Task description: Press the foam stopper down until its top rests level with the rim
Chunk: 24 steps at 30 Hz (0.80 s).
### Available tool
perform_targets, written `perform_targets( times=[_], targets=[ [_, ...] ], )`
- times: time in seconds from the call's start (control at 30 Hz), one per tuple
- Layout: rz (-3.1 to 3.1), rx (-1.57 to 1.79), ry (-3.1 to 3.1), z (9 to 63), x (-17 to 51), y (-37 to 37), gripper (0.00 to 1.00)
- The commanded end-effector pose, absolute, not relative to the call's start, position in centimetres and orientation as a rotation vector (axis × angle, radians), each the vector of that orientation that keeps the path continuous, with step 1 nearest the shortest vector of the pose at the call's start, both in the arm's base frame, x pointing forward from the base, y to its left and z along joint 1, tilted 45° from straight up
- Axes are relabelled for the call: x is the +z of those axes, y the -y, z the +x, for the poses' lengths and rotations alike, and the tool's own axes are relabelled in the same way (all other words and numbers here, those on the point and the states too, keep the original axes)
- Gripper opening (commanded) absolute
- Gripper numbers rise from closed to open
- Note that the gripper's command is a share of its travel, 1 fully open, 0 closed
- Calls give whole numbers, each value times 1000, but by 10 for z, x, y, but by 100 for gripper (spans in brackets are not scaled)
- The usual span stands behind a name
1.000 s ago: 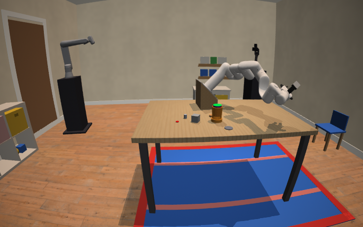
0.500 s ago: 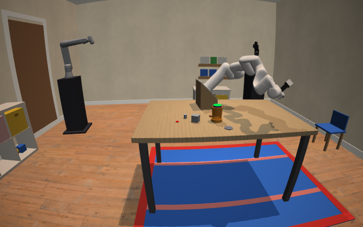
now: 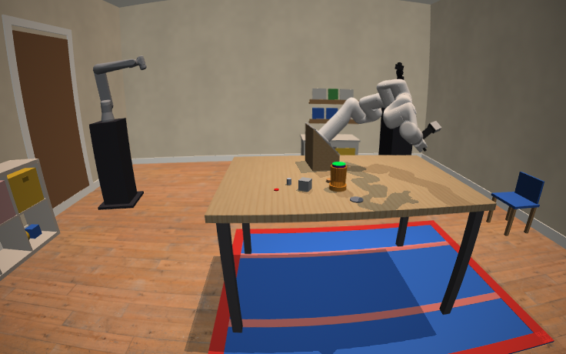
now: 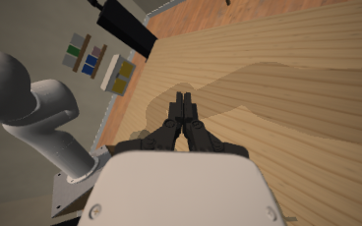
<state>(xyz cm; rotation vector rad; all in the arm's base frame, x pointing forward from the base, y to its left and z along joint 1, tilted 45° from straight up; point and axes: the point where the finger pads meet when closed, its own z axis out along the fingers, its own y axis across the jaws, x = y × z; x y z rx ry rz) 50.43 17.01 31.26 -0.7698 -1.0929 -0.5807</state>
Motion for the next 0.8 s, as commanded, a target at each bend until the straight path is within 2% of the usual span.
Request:
perform_targets(
  times=[0.0, 0.33, 0.37, 0.43, 0.47, 0.57, 0.77],
  targets=[
    [-915, -627, 1149, 493, 276, -146, 0],
    [-1130, -658, 1261, 473, 211, -99, 0],
    [-1221, -671, 1303, 465, 185, -81, 0],
    [-1221, -671, 1303, 465, 185, -81, 0],
    [-1304, -682, 1343, 458, 160, -64, 0],
    [-1304, -682, 1343, 458, 160, -64, 0],
    [-1519, -704, 1441, 439, 98, -20, 0]
  ],
)
